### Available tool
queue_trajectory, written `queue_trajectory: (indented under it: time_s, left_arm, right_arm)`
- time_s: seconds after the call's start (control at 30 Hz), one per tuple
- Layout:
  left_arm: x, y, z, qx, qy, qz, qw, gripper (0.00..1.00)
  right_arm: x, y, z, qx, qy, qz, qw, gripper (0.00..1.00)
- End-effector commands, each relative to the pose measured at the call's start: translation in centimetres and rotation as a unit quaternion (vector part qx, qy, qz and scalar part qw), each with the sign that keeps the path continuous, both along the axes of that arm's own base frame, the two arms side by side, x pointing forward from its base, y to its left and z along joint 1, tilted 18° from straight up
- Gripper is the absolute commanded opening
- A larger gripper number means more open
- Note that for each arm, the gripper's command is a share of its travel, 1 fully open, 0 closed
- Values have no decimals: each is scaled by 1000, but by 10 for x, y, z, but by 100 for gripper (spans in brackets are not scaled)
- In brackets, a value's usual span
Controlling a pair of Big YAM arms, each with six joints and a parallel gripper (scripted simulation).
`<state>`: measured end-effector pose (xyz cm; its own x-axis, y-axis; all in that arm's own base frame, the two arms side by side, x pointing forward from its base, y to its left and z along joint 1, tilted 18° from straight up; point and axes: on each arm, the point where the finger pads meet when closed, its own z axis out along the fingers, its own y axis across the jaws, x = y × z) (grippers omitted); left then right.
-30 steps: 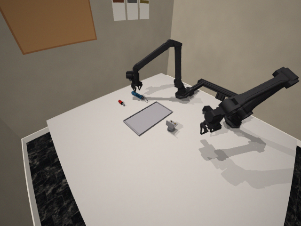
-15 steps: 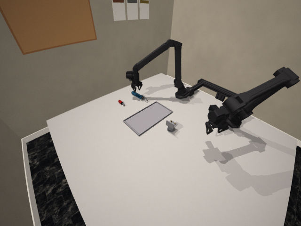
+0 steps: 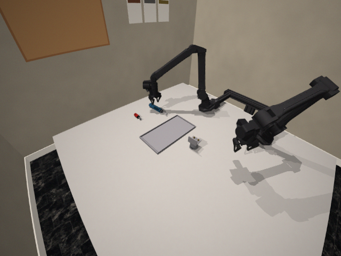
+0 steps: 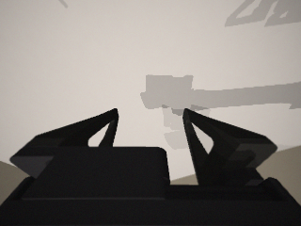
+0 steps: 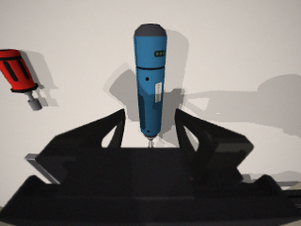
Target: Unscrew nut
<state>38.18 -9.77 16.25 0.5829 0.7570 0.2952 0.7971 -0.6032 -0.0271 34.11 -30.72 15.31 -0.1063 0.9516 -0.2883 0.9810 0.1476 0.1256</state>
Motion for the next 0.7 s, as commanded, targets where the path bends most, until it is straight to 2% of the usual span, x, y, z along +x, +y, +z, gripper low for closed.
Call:
queue_trajectory:
  time_s: [0.0, 0.53, 0.67]
  left_arm:
    - [9, -5, 14, -5, -14, -6, 1000, 86]
    - [9, -5, 14, -5, -14, -6, 1000, 86]
    - [9, -5, 14, -5, -14, -6, 1000, 86]
  right_arm:
    - [7, -5, 15, -10, -11, 0, 1000, 65]
    - [7, -5, 15, -10, -11, 0, 1000, 65]
    - [20, -30, 34, -16, -18, -23, 999, 65]
